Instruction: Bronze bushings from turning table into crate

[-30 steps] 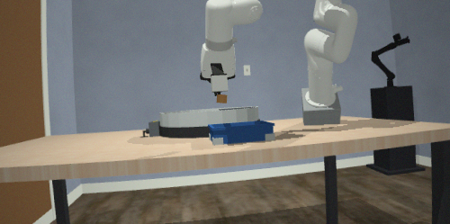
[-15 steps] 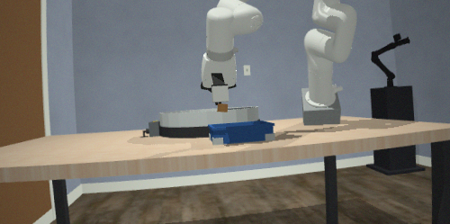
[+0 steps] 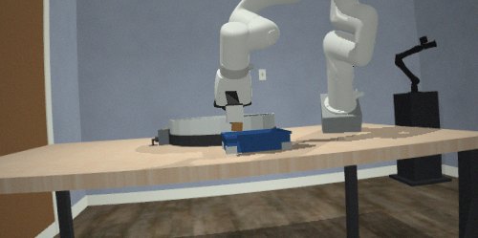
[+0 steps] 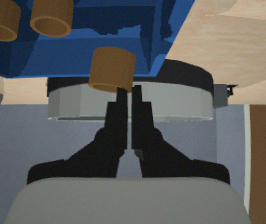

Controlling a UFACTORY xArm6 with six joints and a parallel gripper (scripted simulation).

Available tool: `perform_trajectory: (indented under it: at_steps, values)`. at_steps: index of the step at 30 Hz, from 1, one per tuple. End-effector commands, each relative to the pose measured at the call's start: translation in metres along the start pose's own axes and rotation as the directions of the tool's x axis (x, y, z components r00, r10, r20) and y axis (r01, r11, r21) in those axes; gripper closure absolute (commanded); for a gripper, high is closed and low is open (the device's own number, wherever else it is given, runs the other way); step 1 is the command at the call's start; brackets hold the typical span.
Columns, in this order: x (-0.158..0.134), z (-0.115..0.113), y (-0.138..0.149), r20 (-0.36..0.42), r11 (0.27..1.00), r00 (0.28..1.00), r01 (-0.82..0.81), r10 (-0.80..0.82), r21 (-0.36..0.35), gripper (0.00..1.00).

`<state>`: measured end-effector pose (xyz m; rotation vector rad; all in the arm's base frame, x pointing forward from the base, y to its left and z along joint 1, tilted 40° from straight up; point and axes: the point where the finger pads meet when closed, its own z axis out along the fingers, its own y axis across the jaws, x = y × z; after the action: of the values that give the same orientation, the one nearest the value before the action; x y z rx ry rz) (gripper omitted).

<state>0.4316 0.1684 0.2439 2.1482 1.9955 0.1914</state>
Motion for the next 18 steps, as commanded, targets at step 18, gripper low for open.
perform_trajectory:
  at_steps: [18]
  values:
    - [0.0049, 0.0048, 0.0008, -0.001, 1.0, 1.0, -0.001, 0.001, -0.002, 1.0]
